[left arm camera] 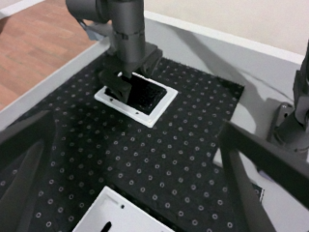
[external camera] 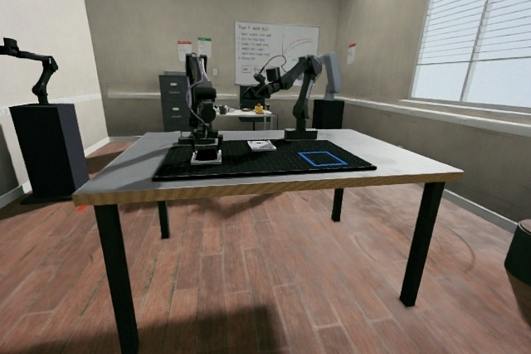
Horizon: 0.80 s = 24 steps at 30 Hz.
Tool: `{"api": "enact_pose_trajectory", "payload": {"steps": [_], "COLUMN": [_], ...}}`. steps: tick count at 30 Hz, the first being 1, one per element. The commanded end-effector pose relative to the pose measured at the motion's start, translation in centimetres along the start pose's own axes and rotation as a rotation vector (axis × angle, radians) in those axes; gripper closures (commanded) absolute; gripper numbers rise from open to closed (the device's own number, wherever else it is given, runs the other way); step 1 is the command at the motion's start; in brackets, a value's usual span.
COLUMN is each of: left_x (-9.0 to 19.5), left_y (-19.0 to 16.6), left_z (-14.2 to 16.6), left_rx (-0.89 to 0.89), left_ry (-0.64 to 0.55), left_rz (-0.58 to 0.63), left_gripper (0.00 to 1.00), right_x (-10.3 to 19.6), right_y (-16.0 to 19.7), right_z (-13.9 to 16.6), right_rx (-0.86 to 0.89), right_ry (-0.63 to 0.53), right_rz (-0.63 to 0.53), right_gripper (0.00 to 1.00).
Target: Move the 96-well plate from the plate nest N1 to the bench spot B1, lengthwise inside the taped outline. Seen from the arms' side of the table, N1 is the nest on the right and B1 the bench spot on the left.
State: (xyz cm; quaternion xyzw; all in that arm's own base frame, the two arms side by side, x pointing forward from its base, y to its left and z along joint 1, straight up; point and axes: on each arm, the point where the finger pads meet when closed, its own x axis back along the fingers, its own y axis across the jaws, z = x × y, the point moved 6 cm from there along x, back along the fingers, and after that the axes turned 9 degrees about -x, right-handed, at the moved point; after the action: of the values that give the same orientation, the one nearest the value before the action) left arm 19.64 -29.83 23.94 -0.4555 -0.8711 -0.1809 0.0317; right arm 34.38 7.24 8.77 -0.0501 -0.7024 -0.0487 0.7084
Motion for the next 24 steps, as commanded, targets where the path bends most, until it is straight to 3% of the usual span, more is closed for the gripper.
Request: {"api": "enact_pose_trajectory", "payload": {"steps": [1,19,20,21,24], "left_x": [-0.1,-0.1,-0.1,-0.1,-0.1], "left_y": [0.3,0.3,0.3,0.3,0.3], "left_z": [-1.5,-1.5,-1.5,-1.5,-1.5], "left_rx": [-0.003,-0.003,-0.003,-0.003,-0.003], "left_ry": [-0.039,-0.039,-0.039,-0.039,-0.039], "left_rz": [-0.011,-0.011,-0.011,-0.011,-0.011], "left_gripper": [0.00,0.00,0.00,0.00,0.00], "right_x": [-0.7,-0.1,-0.1,-0.1,0.7], "right_y": [0.0,0.0,0.0,0.0,0.0], "right_z": [-0.2,-0.1,-0.1,-0.1,-0.1], "right_rx": [-0.008,-0.007,-0.007,-0.007,-0.007], "right_ry": [-0.014,-0.031,-0.031,-0.031,-0.022], "right_rz": [-0.004,-0.011,-0.011,-0.011,-0.008], "right_gripper": [0.00,0.21,0.33,0.21,0.21]}}
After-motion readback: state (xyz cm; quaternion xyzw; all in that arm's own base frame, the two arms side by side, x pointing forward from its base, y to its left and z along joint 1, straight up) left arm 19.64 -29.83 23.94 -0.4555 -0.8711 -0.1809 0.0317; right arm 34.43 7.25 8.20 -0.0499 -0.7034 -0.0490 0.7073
